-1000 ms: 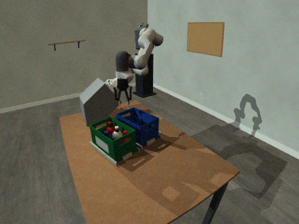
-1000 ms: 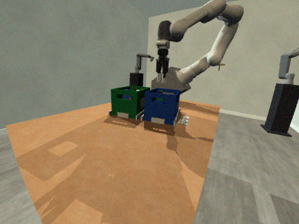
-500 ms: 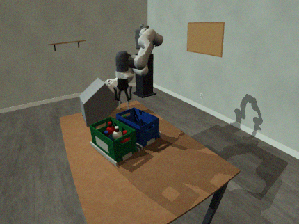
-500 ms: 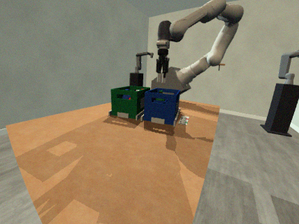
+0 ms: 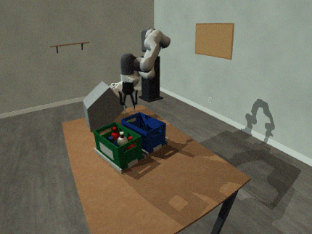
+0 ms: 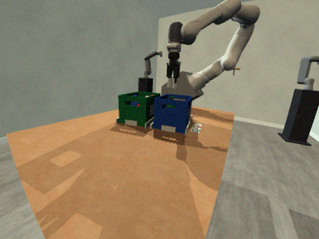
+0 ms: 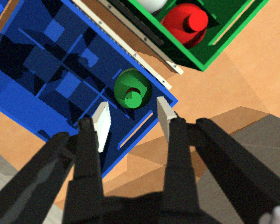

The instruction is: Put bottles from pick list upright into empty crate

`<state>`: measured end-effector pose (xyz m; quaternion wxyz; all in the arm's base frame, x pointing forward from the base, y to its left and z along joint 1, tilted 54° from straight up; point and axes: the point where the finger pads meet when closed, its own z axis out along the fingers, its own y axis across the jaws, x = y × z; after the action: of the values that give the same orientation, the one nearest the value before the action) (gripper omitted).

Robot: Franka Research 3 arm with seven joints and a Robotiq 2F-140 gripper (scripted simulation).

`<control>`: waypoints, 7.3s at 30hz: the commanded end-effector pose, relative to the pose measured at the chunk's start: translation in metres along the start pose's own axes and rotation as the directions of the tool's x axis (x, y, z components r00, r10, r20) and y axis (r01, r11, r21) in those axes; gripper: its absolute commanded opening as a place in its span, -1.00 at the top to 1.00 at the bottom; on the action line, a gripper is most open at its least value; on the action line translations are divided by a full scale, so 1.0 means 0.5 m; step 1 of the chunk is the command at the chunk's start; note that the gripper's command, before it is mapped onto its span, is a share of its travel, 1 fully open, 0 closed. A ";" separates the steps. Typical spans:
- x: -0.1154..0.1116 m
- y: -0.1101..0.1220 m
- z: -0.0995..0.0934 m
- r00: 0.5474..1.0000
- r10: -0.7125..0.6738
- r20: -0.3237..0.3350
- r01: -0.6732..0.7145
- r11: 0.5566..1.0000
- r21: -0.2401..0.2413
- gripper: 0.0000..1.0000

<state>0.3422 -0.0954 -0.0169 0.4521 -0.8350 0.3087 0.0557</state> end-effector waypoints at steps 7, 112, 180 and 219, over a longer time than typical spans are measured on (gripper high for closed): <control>0.000 0.000 -0.002 1.000 0.003 0.001 -0.003 1.000 -0.001 0.24; 0.322 0.081 0.113 1.000 0.003 0.001 -0.003 1.000 -0.001 0.24; 0.322 0.081 0.166 1.000 0.003 0.001 -0.003 1.000 -0.001 1.00; 0.322 0.081 0.086 1.000 0.003 0.001 -0.003 1.000 -0.001 1.00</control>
<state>0.4578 -0.1421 -0.1361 0.4538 -0.8346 0.3068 0.0583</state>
